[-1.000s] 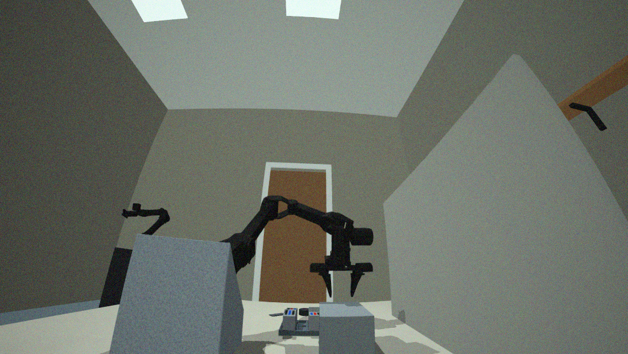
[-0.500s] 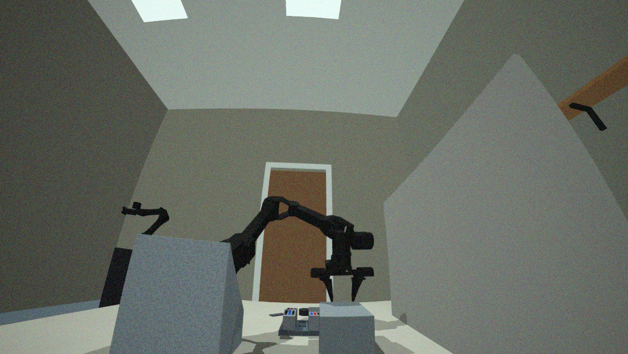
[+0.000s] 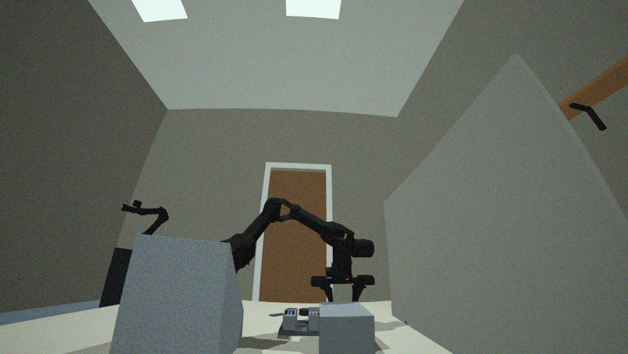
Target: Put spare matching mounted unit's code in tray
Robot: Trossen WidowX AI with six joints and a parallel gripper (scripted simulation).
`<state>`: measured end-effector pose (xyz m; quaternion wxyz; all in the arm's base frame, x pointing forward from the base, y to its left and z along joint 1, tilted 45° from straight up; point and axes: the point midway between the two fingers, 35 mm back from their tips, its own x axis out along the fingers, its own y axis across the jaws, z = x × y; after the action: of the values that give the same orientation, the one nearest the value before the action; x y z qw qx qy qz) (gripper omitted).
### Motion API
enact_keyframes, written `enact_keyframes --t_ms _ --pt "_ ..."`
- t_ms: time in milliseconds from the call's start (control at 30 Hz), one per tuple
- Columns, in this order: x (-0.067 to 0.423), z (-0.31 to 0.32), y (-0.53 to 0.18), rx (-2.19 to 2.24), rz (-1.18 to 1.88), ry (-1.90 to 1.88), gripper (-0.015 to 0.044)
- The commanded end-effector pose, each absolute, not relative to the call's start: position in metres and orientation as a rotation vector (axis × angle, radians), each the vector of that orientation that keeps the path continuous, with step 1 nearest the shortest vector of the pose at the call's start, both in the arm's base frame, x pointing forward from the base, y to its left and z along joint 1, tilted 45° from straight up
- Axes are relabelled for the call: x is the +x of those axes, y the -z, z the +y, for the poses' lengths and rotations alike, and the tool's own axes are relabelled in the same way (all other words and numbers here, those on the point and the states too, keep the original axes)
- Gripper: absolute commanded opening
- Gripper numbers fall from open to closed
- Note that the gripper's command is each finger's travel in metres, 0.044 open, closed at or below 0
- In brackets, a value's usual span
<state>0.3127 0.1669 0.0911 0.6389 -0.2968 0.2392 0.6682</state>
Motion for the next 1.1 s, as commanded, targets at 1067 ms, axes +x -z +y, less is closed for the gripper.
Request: enact_keyframes --t_ms 1067 --pt "0.307 0.196 -0.059 -0.671 0.557 -1.527 0.03"
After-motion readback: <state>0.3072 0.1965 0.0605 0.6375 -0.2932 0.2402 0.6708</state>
